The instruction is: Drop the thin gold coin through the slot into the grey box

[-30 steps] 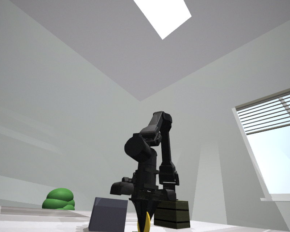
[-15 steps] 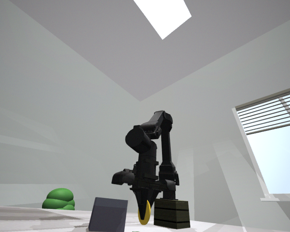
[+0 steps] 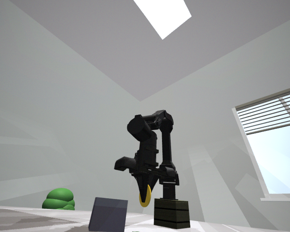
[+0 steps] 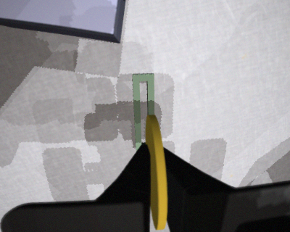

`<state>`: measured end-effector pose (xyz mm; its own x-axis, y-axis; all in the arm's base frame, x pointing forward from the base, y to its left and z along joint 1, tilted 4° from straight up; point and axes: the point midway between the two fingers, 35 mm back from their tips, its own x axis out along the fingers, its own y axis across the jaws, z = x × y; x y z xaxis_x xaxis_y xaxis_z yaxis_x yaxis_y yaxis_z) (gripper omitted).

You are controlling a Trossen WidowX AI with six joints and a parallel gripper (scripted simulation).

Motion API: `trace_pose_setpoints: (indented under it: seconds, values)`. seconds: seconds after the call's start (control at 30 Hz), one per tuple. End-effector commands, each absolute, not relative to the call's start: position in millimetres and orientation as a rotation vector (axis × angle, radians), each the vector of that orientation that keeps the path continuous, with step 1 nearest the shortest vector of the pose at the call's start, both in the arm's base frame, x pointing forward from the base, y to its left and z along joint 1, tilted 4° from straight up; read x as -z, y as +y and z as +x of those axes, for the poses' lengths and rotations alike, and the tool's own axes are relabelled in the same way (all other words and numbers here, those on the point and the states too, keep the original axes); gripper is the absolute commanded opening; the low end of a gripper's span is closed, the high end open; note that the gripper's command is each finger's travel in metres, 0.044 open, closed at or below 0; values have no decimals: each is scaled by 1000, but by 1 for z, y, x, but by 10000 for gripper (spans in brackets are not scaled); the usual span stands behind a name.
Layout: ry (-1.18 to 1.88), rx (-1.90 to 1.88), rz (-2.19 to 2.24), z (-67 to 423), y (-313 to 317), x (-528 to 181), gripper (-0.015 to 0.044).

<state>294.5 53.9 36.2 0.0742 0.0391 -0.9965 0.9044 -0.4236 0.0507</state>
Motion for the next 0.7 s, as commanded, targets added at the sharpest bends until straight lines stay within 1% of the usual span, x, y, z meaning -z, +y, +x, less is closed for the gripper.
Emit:
trace_pose_setpoints:
  seconds: [0.0,0.33,0.67]
  values:
    - [966,1436,1600,294,54,-49,0]
    - [969,1432,1595,290,53,-68,0]
    - [1136,1205,1357,292,52,-69,0]
